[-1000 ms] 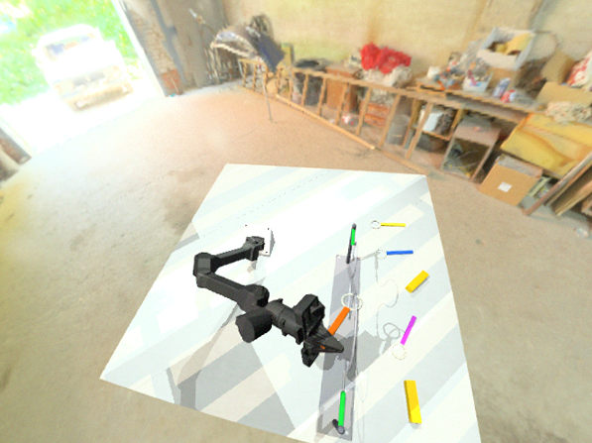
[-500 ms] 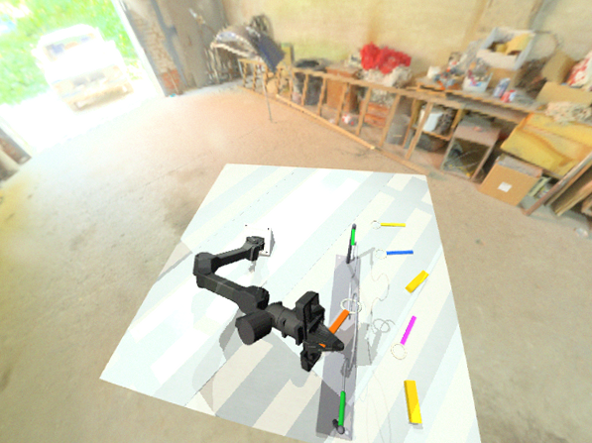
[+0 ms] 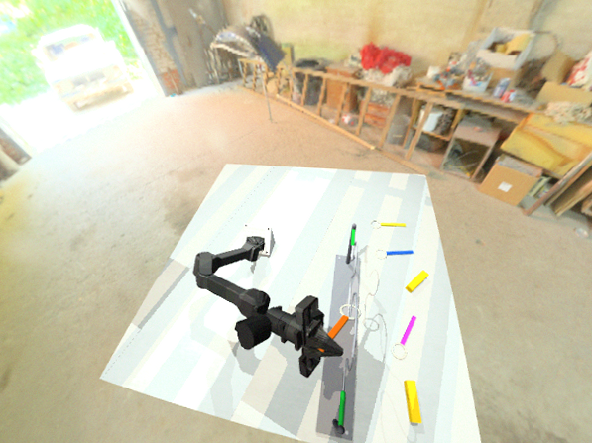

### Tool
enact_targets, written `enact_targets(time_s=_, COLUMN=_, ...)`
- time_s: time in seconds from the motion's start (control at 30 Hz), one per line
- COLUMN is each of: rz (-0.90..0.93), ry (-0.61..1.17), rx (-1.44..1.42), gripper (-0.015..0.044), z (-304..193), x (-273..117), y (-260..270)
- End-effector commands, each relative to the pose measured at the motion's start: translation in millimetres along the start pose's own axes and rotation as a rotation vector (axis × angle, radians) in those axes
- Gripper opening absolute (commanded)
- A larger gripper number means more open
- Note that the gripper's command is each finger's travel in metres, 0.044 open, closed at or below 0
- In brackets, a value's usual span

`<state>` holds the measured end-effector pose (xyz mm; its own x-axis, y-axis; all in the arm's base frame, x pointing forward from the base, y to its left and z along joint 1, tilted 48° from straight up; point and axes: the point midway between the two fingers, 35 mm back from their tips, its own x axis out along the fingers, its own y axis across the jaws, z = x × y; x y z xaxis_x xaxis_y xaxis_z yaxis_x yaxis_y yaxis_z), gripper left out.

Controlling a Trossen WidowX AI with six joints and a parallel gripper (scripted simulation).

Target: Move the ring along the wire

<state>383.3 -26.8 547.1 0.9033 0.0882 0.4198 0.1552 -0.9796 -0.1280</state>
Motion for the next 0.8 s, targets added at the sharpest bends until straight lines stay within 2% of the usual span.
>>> enact_targets(time_s=0.0, rz=0.008, ry=0.003, rx=0.033, gripper=-0.015, z=0.2, x=-0.3, y=7.5)
enact_targets(time_s=0.37, rz=0.073, ry=0.071, rx=0.151, gripper=-0.015, z=1.8, x=-10.7, y=31.3)
enact_targets(time_s=0.77, rz=0.213, ry=0.14, rx=0.415, gripper=-0.015, z=15.3, x=-27.4, y=74.6)
